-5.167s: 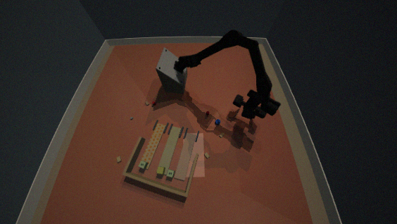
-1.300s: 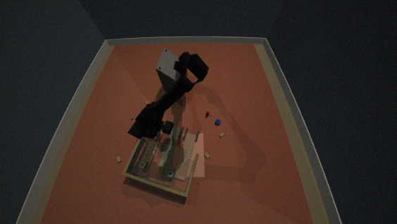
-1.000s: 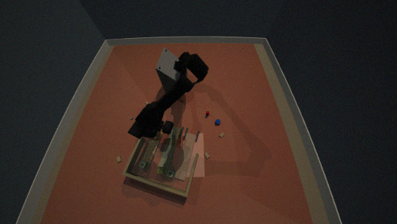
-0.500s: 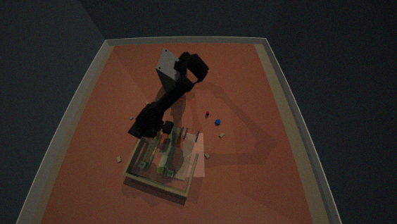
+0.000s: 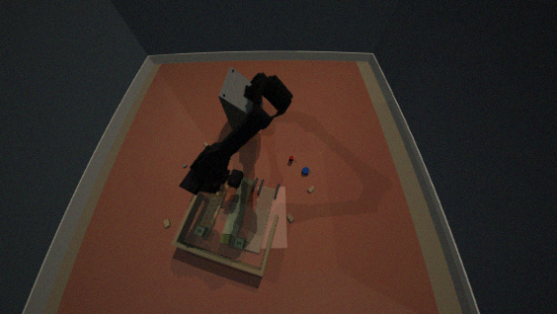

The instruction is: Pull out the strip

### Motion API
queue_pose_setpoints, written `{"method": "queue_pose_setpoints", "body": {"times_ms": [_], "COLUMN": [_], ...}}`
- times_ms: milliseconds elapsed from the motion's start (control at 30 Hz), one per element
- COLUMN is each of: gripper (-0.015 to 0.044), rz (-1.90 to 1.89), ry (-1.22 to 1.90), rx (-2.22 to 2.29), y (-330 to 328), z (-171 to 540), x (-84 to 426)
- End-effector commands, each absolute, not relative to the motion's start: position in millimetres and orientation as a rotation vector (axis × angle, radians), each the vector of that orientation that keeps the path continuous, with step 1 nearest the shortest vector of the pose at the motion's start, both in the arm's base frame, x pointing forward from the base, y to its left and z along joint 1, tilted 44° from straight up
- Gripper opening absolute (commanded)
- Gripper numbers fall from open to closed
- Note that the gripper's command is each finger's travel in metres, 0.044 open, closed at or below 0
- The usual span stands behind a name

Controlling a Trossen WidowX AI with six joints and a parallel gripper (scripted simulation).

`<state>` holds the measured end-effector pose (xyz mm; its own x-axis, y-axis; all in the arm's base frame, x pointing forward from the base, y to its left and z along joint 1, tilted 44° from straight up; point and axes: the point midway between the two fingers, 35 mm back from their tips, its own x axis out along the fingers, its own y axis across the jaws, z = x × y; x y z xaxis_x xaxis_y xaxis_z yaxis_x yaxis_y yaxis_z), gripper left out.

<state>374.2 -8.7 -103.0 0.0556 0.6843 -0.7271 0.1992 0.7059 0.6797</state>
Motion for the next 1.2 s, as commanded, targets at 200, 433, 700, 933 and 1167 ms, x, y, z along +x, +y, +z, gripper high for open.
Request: {"method": "queue_pose_setpoints", "body": {"times_ms": [200, 433, 700, 933, 1167], "gripper": [0.0, 0.0, 0.0, 0.0, 0.0], "rz": [0.429, 0.429, 0.429, 0.429, 0.429], "ry": [1.505, 1.506, 1.506, 1.507, 1.507], "rx": [0.765, 0.765, 0.765, 0.765, 0.766], "y": [-6.1, -4.3, -1.8, 0.3, 2.3], "z": [-103.9, -103.4, -102.8, -102.2, -101.7], "x": [369.2, 358.3, 345.9, 335.4, 325.2]}}
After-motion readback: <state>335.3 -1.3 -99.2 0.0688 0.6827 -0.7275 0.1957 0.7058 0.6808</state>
